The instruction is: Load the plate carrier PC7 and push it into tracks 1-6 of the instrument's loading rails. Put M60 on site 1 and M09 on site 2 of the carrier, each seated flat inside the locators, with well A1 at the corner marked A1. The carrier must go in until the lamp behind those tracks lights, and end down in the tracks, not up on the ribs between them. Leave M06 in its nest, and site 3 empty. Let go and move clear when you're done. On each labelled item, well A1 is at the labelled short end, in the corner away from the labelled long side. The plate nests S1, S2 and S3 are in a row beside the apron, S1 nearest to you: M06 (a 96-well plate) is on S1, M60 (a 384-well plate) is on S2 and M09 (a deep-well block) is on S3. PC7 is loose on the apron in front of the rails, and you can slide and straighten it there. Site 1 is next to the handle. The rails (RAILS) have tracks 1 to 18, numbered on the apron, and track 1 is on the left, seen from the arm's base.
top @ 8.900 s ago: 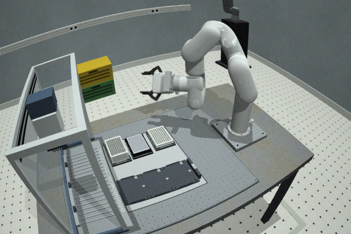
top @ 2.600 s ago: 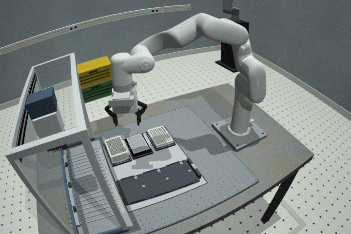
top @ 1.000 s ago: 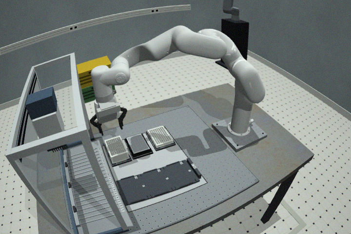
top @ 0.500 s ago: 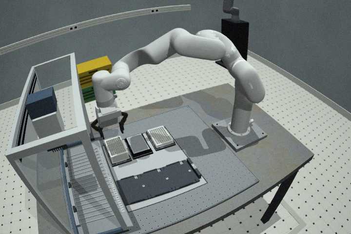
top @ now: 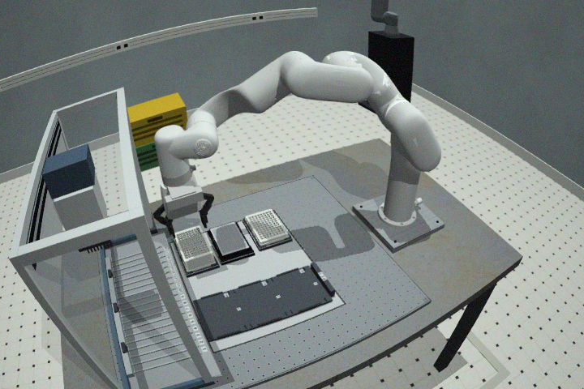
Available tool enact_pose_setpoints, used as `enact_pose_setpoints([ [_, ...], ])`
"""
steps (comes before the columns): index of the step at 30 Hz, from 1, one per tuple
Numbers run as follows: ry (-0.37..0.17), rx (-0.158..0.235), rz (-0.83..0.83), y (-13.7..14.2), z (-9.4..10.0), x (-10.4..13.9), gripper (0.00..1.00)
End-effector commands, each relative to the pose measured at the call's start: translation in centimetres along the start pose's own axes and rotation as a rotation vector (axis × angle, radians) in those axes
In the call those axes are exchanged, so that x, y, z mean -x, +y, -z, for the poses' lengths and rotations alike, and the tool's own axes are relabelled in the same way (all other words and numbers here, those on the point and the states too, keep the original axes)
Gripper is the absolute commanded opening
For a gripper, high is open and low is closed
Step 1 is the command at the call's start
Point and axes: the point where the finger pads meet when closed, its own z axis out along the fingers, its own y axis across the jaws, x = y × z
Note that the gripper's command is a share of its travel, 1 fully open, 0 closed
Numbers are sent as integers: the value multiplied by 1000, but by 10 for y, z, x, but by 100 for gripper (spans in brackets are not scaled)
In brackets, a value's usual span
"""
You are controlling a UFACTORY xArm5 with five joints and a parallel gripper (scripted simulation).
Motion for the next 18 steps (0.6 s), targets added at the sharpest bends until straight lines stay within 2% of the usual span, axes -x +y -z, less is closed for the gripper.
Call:
enact_pose_setpoints([
  [1, 3, 6, 0, 1, -4, 0, 100],
  [8, 3, 6, 0, 2, -13, 0, 100],
  [18, 3, 6, 0, 2, -13, 0, 100],
])
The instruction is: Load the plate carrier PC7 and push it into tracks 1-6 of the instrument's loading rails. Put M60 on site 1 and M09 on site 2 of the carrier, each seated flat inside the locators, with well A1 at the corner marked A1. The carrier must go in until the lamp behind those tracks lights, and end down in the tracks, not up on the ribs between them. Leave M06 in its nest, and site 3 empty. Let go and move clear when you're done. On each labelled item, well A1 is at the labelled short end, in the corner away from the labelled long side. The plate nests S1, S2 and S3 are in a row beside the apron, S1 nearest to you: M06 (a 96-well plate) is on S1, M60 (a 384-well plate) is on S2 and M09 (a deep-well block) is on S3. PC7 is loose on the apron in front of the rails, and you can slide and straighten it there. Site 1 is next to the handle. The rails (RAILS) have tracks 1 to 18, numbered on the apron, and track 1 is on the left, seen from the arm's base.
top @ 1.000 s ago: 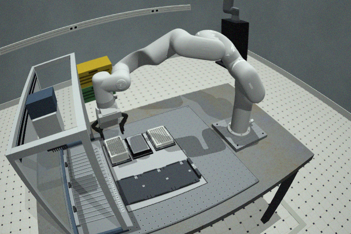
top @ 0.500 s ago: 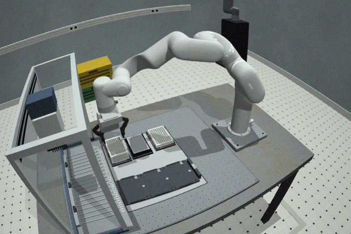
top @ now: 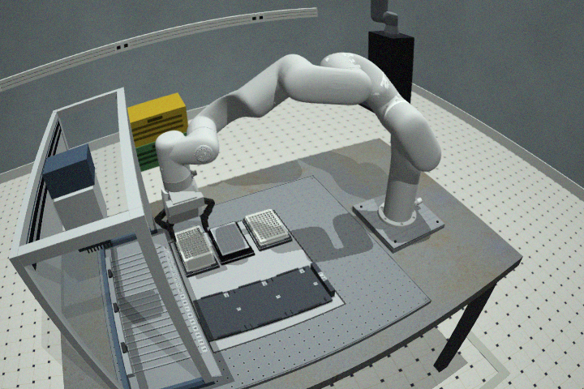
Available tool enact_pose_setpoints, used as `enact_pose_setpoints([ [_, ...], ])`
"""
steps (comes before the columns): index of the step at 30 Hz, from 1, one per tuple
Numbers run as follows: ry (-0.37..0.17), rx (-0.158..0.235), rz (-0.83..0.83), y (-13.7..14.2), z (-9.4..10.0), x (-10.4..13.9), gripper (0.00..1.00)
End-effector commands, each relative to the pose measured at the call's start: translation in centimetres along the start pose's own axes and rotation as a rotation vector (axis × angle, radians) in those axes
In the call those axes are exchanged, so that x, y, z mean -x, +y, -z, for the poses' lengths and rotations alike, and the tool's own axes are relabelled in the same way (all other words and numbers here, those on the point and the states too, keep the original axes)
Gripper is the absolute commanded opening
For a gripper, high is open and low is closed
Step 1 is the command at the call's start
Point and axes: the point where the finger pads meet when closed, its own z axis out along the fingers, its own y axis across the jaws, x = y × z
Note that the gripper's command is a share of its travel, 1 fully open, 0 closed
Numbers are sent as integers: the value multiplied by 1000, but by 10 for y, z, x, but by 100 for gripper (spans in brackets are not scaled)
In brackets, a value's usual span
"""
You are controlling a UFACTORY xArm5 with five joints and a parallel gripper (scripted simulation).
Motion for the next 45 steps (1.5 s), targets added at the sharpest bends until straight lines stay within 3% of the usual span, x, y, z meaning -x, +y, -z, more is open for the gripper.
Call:
enact_pose_setpoints([
  [1, 4, 5, 0, 1, 2, 0, 100],
  [45, 4, 5, 0, 1, -23, 0, 100],
])
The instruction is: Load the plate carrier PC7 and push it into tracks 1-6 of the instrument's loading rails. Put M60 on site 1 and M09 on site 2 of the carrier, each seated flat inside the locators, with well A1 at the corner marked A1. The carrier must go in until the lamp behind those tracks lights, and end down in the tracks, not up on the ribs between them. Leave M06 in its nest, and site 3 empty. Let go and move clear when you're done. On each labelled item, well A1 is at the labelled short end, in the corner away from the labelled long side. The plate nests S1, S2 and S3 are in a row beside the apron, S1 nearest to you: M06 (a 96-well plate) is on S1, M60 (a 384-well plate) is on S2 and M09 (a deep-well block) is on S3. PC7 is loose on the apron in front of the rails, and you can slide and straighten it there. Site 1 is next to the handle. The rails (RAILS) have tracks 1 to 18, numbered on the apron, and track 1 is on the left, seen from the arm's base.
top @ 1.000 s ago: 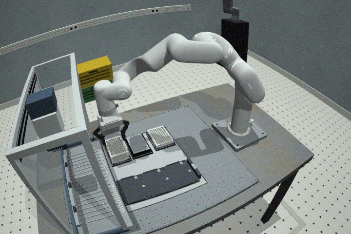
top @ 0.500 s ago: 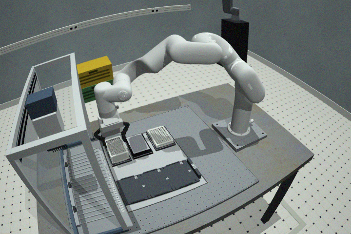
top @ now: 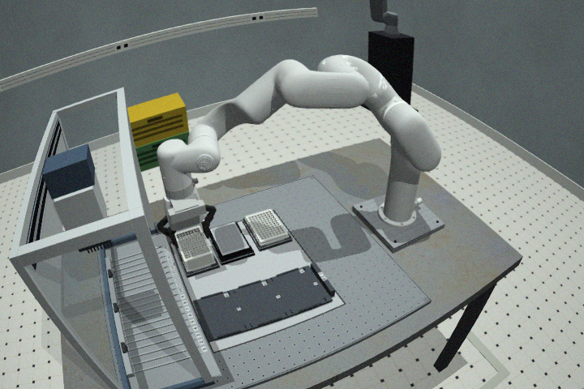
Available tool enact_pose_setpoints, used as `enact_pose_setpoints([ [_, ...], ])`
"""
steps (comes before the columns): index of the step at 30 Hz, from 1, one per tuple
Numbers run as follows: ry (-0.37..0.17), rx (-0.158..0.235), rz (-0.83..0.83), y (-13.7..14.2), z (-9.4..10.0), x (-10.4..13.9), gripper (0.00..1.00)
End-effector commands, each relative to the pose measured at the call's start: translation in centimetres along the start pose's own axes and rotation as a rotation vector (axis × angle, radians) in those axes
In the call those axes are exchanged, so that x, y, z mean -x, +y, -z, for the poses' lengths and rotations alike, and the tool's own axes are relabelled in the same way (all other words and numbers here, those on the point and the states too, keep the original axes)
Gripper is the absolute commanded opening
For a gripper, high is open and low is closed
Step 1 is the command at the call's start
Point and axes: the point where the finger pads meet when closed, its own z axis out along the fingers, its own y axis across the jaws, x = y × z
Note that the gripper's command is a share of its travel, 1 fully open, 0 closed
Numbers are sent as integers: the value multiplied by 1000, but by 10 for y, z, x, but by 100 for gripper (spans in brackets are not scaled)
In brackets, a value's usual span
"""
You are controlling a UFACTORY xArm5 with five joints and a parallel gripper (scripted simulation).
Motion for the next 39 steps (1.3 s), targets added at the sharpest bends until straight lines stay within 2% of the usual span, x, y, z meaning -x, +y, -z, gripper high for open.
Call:
enact_pose_setpoints([
  [1, 4, 5, 0, 1, -1, 0, 100],
  [39, 4, 5, 0, 1, -23, 0, 100],
])
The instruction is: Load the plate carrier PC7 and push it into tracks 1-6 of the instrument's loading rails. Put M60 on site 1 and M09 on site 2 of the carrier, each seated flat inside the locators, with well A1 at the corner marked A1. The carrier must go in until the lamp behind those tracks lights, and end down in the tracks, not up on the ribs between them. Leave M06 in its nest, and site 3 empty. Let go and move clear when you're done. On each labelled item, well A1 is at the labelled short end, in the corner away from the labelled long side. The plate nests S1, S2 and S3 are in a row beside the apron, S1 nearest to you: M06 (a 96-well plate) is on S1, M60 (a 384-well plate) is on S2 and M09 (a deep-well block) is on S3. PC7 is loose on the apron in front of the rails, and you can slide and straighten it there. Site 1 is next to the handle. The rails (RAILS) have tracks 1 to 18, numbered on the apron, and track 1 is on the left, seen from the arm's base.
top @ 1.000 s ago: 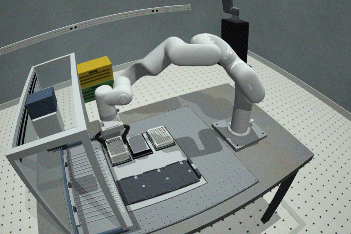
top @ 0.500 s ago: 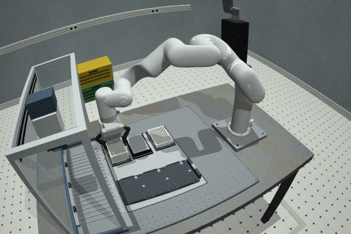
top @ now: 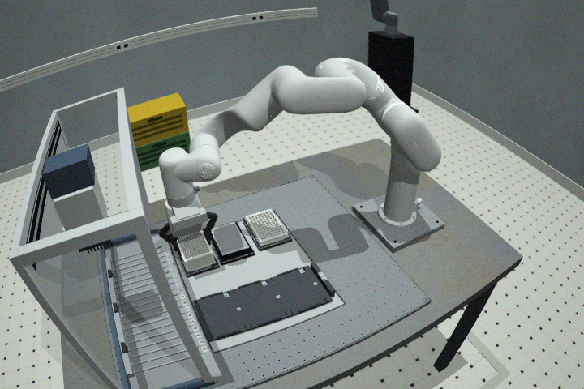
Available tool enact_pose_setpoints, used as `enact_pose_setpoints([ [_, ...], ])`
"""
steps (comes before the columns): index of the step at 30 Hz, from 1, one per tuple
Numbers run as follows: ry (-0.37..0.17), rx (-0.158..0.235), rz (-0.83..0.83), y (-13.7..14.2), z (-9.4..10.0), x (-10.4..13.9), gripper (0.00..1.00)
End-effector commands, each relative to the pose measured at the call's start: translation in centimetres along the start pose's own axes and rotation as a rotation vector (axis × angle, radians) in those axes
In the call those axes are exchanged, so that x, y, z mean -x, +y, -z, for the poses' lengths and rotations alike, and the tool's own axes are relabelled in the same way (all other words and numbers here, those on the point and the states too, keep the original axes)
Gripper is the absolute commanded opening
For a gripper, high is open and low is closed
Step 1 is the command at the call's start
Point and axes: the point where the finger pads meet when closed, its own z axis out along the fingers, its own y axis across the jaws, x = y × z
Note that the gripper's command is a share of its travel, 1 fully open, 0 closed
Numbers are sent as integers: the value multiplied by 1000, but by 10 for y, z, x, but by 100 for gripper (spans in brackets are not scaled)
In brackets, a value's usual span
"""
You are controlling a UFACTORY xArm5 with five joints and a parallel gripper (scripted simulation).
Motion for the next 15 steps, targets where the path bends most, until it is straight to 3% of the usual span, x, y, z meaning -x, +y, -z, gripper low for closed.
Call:
enact_pose_setpoints([
  [1, 4, 6, 0, 2, 0, 0, 100],
  [15, 4, 6, 0, 2, -2, 0, 100],
])
